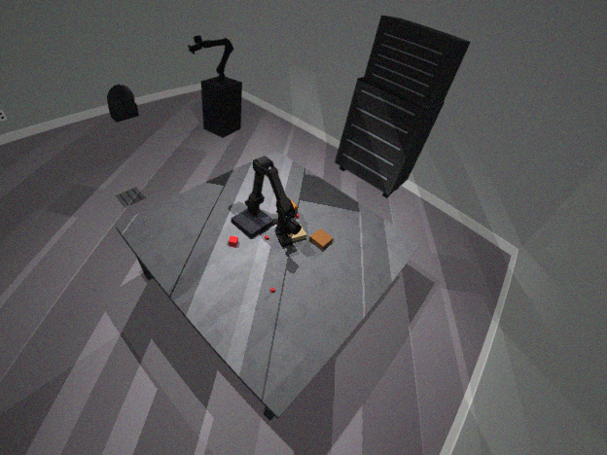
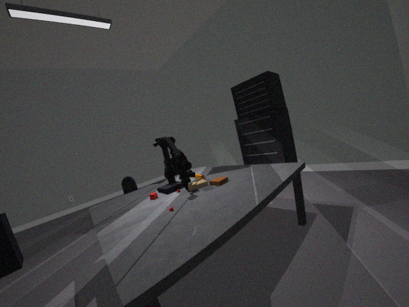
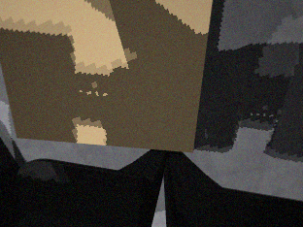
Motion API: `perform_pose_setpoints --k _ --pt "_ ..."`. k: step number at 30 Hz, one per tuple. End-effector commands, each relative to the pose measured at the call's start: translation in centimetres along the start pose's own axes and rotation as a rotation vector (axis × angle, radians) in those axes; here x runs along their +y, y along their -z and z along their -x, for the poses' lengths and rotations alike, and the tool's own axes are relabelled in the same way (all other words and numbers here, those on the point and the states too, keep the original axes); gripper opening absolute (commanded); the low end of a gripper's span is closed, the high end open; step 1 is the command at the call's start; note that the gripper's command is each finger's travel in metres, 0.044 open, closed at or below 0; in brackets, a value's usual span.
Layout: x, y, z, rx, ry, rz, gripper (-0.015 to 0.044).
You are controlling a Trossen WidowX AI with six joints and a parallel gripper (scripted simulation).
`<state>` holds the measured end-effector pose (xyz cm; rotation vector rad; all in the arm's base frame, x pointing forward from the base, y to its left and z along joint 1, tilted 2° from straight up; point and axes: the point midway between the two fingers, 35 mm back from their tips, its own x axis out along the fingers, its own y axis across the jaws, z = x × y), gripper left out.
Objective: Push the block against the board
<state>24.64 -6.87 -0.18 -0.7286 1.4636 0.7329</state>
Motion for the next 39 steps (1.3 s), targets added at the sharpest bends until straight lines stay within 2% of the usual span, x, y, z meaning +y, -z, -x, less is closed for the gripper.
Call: perform_pose_setpoints --k 1,39 --pt "0.0 -0.8 0.0 -0.005 -0.002 -0.001 0.0" --pt "0.2 -5.7 0.1 -0.01 -0.003 -0.001 0.0"
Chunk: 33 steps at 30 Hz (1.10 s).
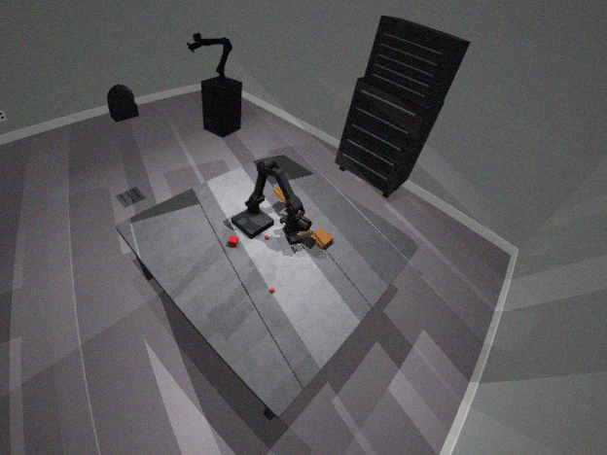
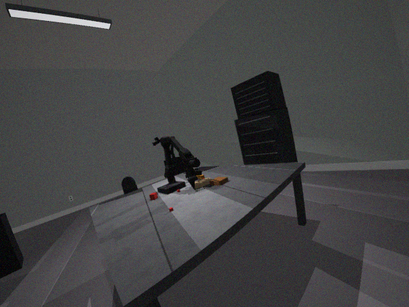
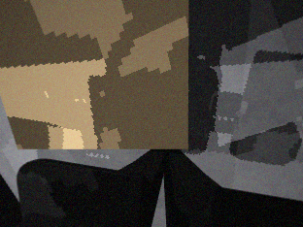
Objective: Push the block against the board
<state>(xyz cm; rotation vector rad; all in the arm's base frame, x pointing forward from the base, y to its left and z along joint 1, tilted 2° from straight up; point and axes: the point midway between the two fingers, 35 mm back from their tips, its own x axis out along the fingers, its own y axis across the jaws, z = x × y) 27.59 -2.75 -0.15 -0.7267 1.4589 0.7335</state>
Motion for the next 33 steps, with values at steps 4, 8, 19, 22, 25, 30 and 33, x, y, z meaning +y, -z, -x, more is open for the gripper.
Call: perform_pose_setpoints --k 4,8,19,22,25,30,33 --pt "0.1 -1.1 0.0 -0.005 -0.003 -0.001 0.0" --pt "0.2 -1.7 0.0 -0.006 -0.003 -0.001 0.0" --pt "0.1 -1.2 0.0 -0.005 -0.003 -0.001 0.0" --pt "0.1 -0.7 0.0 -0.005 -0.003 -0.001 0.0" --pt "0.1 -0.2 -0.1 -0.004 -0.003 -0.001 0.0" --pt "0.0 0.7 -0.1 -0.003 -0.003 -0.001 0.0" --pt "0.0 1.2 -0.1 -0.003 -0.003 -0.001 0.0"
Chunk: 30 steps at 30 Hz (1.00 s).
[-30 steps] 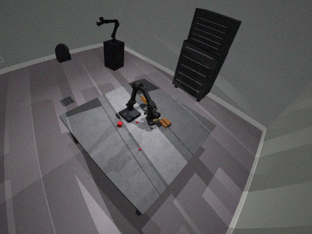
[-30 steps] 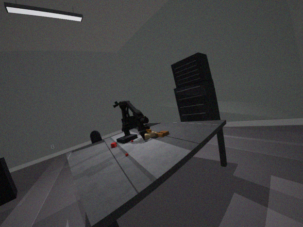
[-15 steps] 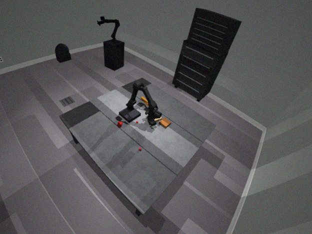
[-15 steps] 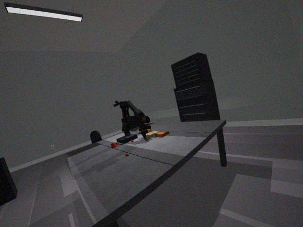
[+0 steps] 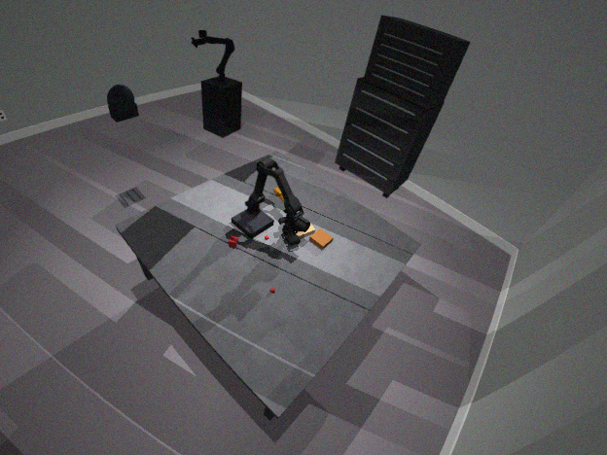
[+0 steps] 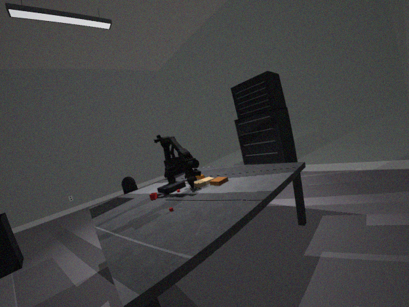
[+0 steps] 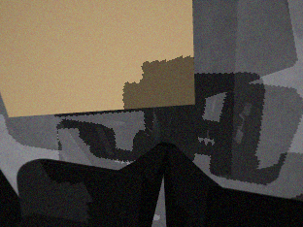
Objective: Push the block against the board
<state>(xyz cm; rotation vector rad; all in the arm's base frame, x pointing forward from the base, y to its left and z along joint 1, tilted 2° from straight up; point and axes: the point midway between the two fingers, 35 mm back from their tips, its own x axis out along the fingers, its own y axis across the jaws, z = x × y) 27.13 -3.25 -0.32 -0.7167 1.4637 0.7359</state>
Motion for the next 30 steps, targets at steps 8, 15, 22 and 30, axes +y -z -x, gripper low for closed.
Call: perform_pose_setpoints --k 8,15,22,30 --pt "0.0 1.8 0.0 -0.001 0.005 0.005 0.0" --pt "-0.1 1.8 2.7 -0.001 0.002 0.002 0.0" --pt "0.1 1.9 5.5 -0.001 0.005 0.005 0.0" --pt "0.0 -0.2 5.5 -0.003 0.005 0.167 0.0"
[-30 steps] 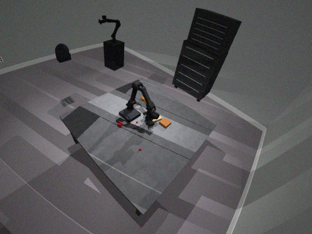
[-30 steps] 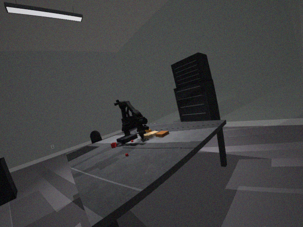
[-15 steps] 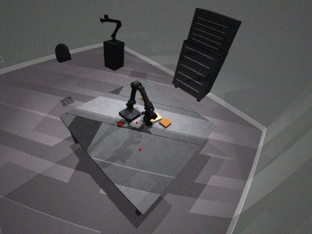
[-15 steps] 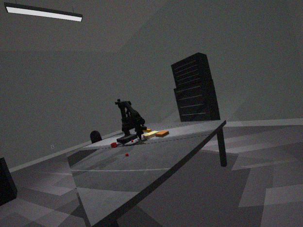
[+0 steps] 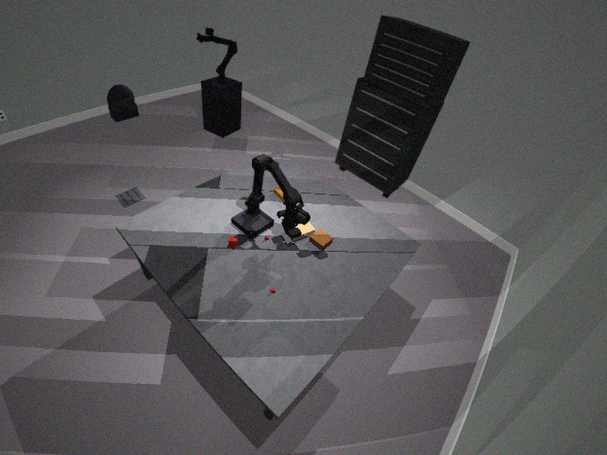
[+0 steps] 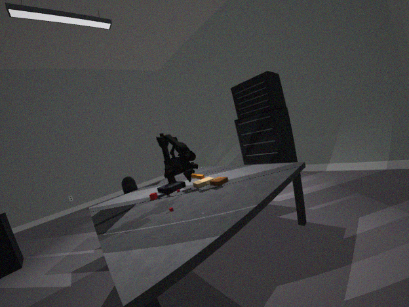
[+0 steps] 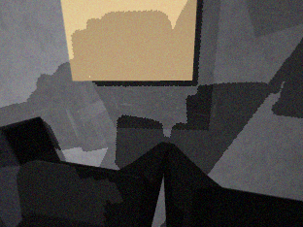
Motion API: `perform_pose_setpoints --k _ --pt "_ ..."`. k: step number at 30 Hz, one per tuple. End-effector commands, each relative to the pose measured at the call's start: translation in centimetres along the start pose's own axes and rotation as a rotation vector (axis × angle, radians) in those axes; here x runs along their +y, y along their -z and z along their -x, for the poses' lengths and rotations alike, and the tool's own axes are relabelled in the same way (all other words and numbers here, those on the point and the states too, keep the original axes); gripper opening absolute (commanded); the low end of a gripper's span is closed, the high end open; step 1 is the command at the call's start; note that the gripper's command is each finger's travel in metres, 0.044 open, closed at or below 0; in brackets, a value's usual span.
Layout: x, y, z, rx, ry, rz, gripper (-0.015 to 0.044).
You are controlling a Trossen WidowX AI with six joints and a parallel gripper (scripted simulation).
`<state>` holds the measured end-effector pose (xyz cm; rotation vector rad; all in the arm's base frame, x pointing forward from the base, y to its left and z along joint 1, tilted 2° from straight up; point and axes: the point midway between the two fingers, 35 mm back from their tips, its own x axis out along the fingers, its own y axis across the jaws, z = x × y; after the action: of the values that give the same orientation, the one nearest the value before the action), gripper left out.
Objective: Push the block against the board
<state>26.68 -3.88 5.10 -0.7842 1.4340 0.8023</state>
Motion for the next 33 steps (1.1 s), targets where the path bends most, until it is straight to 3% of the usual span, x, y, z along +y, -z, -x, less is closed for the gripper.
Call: perform_pose_setpoints --k 1,7,12,33 --pt "-0.2 -1.4 0.1 0.0 0.002 0.103 0.0" --pt "-0.2 -1.6 -0.2 0.0 0.002 0.122 0.0" --pt "-0.3 -1.5 -5.4 0.0 0.002 0.122 0.0" --pt "-0.3 -3.5 -5.3 -0.002 0.002 0.122 0.0"
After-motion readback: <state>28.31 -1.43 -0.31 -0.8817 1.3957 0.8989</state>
